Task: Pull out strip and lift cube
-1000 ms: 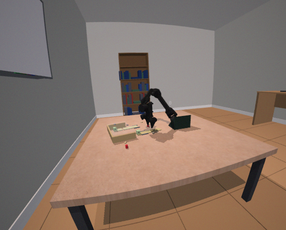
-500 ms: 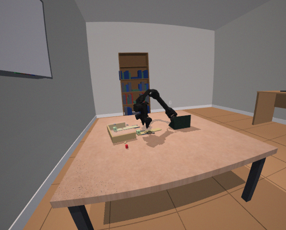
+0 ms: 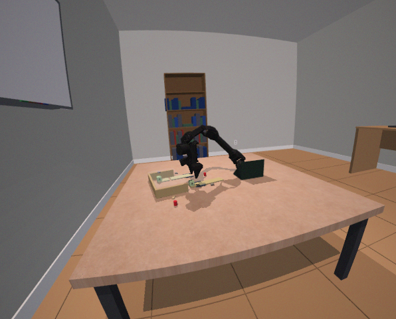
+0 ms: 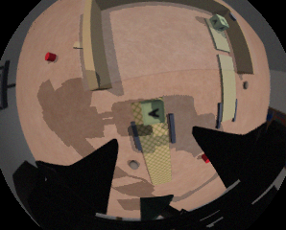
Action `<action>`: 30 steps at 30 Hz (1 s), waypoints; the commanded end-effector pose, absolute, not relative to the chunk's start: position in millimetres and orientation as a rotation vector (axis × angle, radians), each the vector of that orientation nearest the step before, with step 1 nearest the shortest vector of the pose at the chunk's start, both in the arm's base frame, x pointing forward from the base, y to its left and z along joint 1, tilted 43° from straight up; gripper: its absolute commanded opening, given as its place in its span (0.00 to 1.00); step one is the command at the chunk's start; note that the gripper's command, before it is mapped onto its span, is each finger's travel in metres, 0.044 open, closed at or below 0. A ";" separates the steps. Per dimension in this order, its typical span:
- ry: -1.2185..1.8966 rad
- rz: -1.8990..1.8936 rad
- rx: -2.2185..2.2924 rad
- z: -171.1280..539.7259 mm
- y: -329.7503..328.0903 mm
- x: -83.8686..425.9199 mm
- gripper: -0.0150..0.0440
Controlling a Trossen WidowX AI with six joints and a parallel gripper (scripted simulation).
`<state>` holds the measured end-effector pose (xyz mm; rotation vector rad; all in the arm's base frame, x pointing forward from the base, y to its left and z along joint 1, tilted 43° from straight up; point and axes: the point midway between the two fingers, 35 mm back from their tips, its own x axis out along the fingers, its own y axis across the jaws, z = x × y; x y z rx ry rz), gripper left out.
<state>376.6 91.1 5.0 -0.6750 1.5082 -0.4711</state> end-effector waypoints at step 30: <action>1.503 -0.473 -0.678 -23.4 65.0 397.3 0.68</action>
